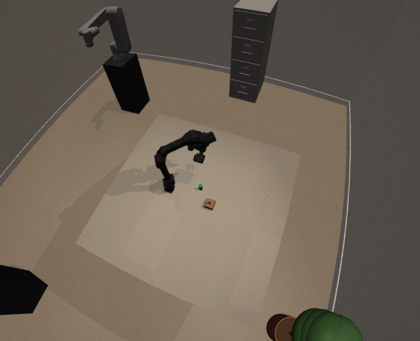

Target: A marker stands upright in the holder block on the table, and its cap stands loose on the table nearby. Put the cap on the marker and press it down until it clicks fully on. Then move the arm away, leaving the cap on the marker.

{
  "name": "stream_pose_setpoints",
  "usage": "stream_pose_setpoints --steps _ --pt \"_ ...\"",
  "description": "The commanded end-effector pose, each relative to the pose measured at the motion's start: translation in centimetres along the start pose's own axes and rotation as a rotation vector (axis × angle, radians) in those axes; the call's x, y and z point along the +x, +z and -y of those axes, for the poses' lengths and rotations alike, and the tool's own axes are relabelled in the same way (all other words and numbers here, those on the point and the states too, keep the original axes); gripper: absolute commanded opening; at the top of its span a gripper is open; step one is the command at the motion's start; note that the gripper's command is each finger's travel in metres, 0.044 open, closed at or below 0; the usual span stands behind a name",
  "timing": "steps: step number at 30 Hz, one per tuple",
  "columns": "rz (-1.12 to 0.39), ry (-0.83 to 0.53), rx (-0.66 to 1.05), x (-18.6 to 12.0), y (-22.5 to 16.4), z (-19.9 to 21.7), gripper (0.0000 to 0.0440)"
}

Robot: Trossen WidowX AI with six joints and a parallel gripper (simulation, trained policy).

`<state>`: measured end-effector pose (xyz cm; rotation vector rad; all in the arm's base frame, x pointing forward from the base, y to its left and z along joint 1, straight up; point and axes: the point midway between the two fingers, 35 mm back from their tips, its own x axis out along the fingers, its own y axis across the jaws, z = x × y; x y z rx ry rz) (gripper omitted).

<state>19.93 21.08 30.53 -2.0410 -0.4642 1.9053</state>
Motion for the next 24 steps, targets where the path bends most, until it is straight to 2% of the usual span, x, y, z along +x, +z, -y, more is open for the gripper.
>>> stream_pose_setpoints --steps 1,24 --pt "0.005 0.027 0.012 0.5 -0.6 -0.8 0.0315" --pt "-0.017 0.142 0.102 1.6 -4.1 -5.4 0.0314"
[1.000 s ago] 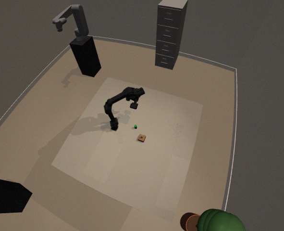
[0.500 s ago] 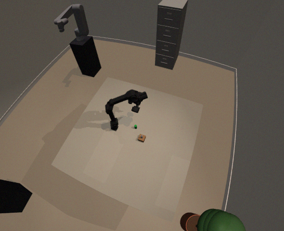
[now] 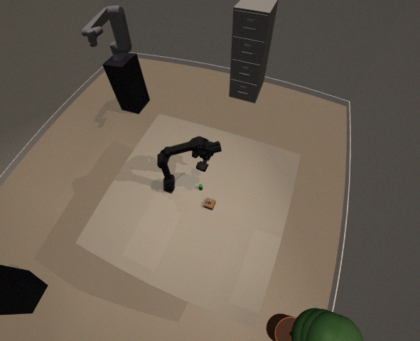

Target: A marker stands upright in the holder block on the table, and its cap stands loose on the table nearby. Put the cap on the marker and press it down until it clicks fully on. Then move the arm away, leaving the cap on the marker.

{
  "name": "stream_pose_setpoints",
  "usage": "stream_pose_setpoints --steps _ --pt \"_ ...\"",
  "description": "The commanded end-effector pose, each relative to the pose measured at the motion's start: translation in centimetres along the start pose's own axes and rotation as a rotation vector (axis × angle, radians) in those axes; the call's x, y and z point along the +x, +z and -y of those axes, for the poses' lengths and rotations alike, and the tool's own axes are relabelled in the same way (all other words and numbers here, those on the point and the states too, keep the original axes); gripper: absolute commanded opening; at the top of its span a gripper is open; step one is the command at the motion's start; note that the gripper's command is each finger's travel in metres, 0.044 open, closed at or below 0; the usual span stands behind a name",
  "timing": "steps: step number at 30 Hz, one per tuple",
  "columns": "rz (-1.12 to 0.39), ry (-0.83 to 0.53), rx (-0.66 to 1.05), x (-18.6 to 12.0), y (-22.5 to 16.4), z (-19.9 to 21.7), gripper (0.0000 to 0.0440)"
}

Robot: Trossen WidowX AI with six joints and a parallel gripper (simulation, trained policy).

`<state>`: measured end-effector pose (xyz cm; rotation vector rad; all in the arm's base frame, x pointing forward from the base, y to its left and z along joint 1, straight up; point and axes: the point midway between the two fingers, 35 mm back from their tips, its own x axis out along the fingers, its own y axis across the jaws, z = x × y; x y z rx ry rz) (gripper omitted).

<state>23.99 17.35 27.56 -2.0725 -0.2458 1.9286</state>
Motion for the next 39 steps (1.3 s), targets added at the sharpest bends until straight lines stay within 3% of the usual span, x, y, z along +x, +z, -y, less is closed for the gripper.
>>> stream_pose_setpoints --steps 1,39 --pt "0.007 0.026 0.012 0.5 -0.5 -0.8 0.0314" --pt "0.052 0.216 0.114 3.5 -3.0 -7.2 0.0311"
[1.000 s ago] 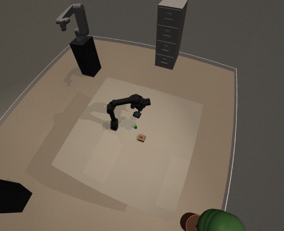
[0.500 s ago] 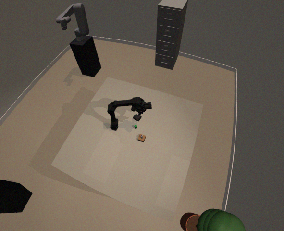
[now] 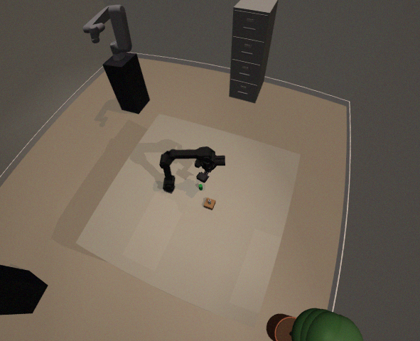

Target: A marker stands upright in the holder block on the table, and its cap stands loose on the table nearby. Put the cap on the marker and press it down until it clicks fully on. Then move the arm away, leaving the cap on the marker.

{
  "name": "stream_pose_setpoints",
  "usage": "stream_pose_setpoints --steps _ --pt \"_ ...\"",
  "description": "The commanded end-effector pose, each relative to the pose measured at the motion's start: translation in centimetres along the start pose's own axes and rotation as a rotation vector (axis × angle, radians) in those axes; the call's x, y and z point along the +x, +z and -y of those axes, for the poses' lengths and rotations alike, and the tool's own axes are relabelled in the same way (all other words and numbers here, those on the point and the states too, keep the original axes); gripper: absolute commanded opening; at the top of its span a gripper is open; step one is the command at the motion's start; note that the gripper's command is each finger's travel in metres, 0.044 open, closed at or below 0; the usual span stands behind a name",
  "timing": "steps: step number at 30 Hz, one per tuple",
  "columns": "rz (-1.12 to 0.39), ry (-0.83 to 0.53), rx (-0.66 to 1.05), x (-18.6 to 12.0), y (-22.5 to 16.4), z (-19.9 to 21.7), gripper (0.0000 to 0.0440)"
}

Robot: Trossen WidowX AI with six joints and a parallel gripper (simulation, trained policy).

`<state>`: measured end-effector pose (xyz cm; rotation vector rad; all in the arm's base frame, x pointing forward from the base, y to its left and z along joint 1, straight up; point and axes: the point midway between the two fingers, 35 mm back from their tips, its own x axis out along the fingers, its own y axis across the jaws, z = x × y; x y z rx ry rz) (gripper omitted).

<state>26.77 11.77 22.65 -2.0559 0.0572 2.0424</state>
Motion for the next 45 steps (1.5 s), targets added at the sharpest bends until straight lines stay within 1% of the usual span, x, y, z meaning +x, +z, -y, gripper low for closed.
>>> stream_pose_setpoints --steps 1,24,45 --pt "0.017 0.026 0.004 0.6 0.0 -0.6 0.0311" --pt "0.091 0.139 0.028 3.4 0.1 -3.3 0.0310" --pt "0.217 0.224 0.012 6.6 1.9 -5.6 0.0304"
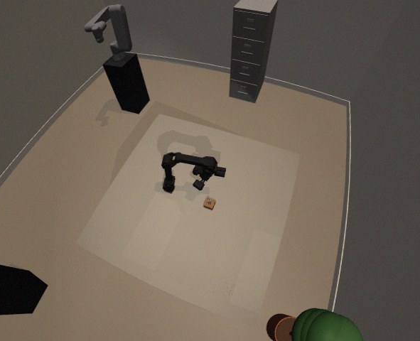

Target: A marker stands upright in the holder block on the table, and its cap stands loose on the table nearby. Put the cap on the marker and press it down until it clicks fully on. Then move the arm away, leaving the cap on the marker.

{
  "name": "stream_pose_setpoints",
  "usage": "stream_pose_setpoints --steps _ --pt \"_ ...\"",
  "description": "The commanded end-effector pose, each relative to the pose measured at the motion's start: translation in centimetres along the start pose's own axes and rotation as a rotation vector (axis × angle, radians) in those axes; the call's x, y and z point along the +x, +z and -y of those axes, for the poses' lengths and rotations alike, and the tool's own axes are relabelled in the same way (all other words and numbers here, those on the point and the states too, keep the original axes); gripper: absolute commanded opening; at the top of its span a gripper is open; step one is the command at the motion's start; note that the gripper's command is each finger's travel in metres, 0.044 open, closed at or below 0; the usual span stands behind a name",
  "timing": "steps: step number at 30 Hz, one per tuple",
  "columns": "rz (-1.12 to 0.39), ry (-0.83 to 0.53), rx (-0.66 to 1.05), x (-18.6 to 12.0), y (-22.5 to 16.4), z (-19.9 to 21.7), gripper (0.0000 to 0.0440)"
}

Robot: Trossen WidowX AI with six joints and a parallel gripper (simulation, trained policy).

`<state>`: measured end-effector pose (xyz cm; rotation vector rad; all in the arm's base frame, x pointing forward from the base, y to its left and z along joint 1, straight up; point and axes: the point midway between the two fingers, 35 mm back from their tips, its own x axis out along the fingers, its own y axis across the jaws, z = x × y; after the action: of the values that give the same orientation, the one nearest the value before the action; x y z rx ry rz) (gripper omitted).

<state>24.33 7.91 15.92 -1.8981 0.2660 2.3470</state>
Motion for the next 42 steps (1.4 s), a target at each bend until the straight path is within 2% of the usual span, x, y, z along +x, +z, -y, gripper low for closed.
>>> stream_pose_setpoints --steps 1,17,42 --pt "0.026 0.019 -0.011 0.8 0.3 -0.3 0.0304" --pt "0.075 0.042 -0.083 4.3 0.6 -0.4 0.0293" --pt "0.059 0.056 -0.263 10.0 0.1 0.2 0.0254"
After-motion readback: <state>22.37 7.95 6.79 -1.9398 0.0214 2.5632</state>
